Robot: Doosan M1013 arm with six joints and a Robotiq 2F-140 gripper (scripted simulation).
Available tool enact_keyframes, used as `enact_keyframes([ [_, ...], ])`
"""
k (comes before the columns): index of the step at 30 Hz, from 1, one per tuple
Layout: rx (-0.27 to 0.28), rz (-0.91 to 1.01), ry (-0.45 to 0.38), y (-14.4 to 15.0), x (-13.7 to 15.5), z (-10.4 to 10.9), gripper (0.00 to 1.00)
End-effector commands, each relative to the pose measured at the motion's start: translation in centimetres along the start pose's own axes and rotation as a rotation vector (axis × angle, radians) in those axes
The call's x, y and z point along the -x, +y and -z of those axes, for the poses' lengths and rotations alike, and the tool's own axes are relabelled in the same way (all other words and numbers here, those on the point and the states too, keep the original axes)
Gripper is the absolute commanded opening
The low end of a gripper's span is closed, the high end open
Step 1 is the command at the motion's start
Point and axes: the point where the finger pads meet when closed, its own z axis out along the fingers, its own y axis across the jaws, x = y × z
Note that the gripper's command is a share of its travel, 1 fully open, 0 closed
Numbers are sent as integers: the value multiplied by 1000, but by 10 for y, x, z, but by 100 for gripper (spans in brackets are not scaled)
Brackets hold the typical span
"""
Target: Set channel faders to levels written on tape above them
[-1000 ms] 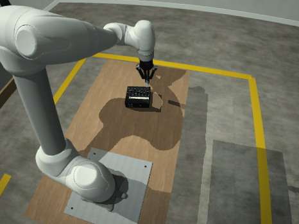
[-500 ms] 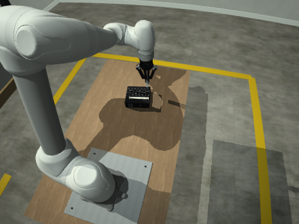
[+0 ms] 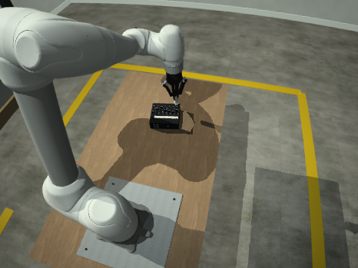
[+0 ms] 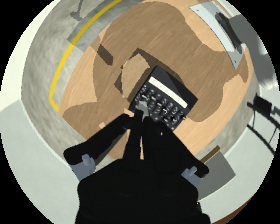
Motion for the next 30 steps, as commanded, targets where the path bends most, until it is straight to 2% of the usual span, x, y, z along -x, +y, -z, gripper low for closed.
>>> enact_keyframes([
  [1, 5, 279, -6, 4, -5, 0, 0],
  [9, -8, 683, 7, 14, -16, -1, 0],
  [11, -8, 683, 7, 14, -16, -1, 0],
  [12, -11, 831, 10, 16, -18, -1, 0],
  [26, -26, 1519, 46, 32, -37, -3, 0],
  [28, -26, 1519, 46, 32, -37, -3, 0],
  [29, -27, 1667, 52, 33, -37, -3, 0],
  [30, -27, 1708, 54, 33, -38, -3, 0],
])
